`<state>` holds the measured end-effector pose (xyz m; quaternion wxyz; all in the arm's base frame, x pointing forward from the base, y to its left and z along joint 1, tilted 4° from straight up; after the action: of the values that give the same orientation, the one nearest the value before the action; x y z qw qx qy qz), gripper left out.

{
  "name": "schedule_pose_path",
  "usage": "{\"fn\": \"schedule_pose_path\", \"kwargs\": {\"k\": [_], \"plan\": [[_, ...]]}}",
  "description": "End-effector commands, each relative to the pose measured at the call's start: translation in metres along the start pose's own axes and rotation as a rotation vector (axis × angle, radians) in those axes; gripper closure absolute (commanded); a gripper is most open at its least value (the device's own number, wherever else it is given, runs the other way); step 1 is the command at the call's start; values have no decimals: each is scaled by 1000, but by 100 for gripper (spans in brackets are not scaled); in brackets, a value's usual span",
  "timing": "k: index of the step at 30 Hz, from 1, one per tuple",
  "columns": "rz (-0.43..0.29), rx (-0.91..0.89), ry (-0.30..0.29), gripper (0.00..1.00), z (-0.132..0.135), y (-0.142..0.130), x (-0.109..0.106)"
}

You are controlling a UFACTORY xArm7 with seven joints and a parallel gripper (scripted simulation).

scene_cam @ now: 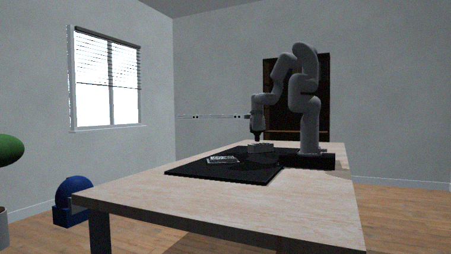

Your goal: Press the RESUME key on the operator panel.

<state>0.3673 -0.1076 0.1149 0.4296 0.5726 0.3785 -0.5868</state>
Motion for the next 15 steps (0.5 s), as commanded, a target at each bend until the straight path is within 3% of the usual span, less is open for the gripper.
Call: {"fn": "schedule_pose_path", "kwargs": {"k": [1, 15], "plan": [[5, 0, 0, 100, 0, 2, 1], [5, 0, 0, 100, 0, 2, 9]]}}
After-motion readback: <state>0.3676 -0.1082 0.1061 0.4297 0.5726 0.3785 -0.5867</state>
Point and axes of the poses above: the point where the finger pads meet when closed, its own x axis out along the fingers, its own z axis across the jaws, y = z × x, the point moved 4 cm from there along -x, back along the fingers, and after that the axes turned 5 degrees about -x, right-handed, at the moved point
